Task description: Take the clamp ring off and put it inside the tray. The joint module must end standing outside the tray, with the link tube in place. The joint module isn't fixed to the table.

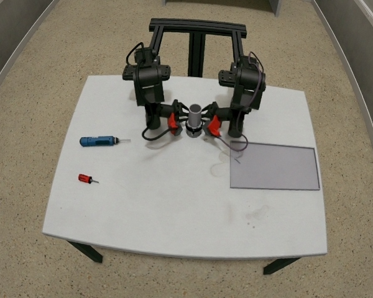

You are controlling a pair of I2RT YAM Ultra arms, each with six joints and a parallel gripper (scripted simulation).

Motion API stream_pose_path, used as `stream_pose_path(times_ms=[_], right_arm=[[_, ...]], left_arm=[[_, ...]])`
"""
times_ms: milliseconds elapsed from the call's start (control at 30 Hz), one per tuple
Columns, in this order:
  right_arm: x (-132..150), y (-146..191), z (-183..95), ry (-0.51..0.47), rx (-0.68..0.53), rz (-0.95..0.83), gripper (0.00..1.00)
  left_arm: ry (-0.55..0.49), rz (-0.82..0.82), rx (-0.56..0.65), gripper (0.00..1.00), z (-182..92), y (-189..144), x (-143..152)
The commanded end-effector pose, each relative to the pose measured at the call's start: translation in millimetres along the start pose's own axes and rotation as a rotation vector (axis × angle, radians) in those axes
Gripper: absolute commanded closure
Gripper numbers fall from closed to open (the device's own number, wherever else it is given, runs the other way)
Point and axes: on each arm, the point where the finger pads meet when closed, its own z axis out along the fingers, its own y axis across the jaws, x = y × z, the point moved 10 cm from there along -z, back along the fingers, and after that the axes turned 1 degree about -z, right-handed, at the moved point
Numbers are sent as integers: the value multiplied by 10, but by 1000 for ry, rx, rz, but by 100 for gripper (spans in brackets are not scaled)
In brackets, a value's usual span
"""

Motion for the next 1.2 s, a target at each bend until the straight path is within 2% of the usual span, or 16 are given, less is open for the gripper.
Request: stream_pose_path(times_ms=[0, 1167], right_arm=[[86, 76, 0, 20, -23, -18, 70], [37, 106, -18, 8, -28, -38, 70]], left_arm=[[14, 9, 29, 70, 5, -72, 95], [10, 21, 29, 70, -6, -95, 73]])
